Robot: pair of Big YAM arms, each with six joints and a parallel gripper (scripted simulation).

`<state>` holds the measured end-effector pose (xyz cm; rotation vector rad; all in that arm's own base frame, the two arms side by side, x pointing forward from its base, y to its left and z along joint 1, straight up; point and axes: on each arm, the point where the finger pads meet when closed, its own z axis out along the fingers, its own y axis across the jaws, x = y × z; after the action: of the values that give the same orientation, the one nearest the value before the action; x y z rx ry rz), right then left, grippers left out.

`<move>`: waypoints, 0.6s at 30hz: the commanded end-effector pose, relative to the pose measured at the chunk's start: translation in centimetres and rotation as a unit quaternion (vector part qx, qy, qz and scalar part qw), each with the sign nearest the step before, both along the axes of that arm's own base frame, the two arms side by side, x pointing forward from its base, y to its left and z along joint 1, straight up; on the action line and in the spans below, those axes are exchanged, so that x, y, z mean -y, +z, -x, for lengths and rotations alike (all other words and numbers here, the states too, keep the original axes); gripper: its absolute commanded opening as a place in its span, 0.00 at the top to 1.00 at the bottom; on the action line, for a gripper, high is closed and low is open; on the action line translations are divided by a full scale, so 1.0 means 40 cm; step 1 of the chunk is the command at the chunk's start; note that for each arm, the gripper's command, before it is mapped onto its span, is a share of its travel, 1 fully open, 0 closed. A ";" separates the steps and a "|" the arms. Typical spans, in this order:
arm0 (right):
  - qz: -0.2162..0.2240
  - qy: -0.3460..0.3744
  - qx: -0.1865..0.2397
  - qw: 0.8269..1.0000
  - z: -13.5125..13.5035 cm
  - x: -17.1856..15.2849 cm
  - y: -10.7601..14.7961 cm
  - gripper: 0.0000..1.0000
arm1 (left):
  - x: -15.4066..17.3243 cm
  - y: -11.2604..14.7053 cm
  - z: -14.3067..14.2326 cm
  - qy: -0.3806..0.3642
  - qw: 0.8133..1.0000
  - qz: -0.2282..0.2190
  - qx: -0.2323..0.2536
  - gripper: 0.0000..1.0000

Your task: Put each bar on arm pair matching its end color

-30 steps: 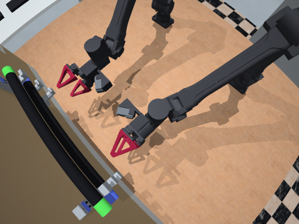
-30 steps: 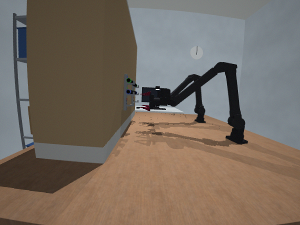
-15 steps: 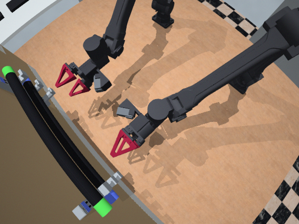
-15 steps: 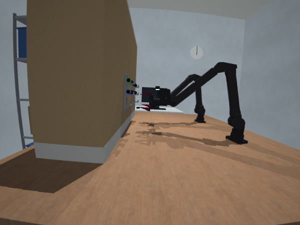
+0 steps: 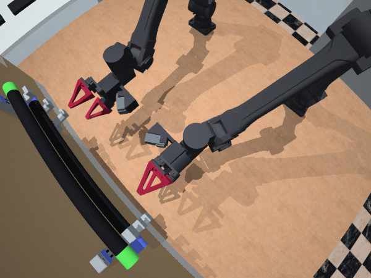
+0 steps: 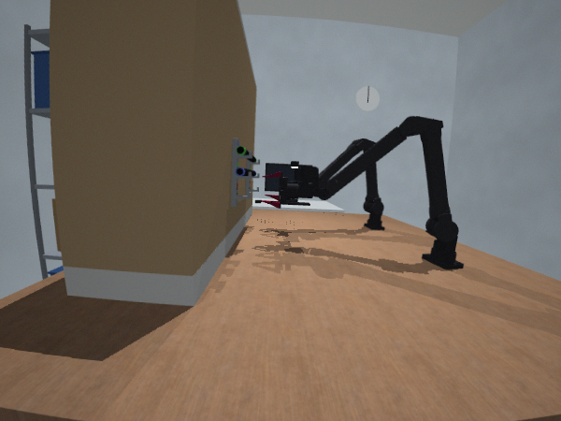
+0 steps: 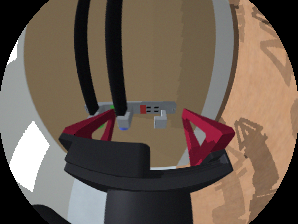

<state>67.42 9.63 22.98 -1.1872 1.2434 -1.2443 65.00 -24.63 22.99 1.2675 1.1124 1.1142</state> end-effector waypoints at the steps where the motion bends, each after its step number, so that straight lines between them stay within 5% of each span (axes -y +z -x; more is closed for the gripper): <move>1: -0.009 -0.005 0.035 0.999 -0.035 0.016 0.106 0.00 | -0.002 0.077 -0.041 0.004 0.999 0.021 0.033 0.00; 18: -0.010 -0.005 0.036 0.999 -0.033 0.016 0.136 0.00 | -0.002 0.105 -0.041 0.004 0.999 0.022 0.033 0.00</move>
<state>67.29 9.60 23.32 -1.1945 1.2484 -1.2419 65.04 -24.65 23.07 1.2659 1.1116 1.1145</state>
